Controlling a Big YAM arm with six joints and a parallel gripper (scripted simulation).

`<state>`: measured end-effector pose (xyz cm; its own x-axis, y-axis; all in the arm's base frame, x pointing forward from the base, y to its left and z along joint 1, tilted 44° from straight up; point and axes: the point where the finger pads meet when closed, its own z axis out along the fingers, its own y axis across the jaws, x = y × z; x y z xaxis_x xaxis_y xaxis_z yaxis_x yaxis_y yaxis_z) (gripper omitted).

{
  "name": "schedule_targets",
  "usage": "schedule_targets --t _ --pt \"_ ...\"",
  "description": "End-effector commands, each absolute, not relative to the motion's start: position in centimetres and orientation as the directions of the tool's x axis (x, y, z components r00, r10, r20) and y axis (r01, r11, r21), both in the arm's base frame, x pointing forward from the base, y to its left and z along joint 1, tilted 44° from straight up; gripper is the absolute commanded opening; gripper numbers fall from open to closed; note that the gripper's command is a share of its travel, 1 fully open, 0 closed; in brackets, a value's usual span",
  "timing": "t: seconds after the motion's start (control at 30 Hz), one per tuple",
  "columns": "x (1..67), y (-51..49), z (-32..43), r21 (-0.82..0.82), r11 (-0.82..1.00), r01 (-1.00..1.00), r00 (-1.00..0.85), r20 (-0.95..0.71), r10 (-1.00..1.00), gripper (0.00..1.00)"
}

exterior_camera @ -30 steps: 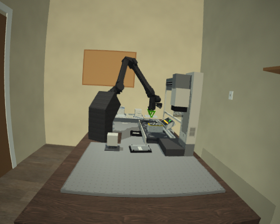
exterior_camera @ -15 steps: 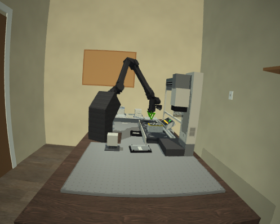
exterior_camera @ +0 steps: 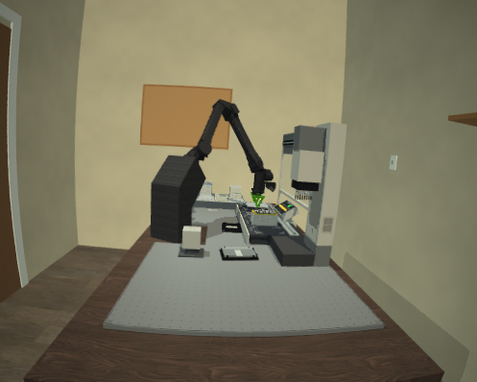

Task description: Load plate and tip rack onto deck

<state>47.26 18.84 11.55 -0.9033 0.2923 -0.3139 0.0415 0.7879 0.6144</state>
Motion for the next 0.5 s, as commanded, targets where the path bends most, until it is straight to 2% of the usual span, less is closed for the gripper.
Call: schedule_targets --t 0.0,0.4,0.47 --pt "48.6 19.8 12.3 0.626 0.780 0.026 -0.893 -0.336 0.300 0.00" --pt "49.8 19.5 12.9 0.634 0.773 0.024 -0.873 -0.364 0.325 0.00" --pt "49.7 20.2 10.7 0.626 0.779 0.038 -0.889 -0.334 0.312 0.00"
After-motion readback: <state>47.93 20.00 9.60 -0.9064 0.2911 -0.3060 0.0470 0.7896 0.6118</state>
